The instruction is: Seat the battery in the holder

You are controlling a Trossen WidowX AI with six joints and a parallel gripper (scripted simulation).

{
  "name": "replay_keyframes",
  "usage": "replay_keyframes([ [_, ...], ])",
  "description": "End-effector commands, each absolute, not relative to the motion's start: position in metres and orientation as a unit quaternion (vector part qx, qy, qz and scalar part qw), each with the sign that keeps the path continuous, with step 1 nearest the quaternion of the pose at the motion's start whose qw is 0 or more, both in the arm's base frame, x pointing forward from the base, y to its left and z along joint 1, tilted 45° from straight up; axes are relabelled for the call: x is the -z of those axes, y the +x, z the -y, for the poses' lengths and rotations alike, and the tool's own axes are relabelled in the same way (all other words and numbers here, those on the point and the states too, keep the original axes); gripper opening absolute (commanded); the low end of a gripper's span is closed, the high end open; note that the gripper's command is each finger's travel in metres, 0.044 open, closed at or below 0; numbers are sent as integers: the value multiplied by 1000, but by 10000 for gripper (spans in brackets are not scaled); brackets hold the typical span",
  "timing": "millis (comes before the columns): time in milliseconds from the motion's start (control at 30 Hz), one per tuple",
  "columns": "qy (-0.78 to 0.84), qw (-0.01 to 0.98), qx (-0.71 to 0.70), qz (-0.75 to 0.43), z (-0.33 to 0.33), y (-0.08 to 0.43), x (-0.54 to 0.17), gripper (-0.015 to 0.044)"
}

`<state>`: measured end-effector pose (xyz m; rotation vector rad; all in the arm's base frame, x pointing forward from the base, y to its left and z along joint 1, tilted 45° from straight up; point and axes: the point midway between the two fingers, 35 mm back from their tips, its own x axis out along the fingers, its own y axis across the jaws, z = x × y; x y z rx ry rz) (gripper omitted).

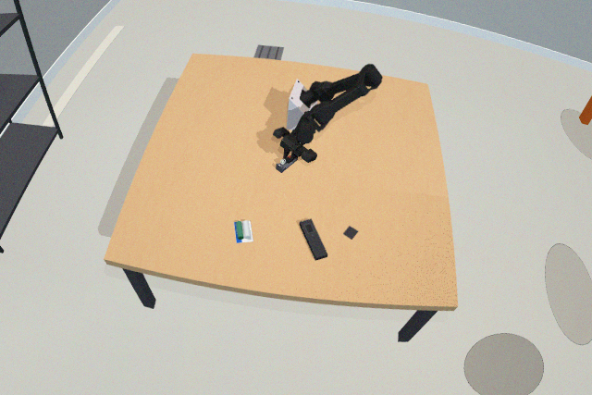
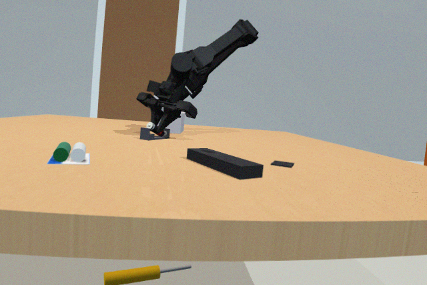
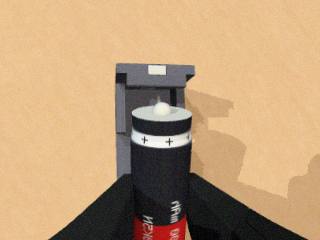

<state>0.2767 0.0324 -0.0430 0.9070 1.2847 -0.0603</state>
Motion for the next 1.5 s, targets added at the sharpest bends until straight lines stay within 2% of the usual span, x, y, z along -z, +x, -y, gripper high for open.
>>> replay_keyframes([
  [0, 405, 693, 22, -596, -35, 273, 47, 65],
  [1467, 387, 620, -30, -681, -37, 280, 50, 65],
])
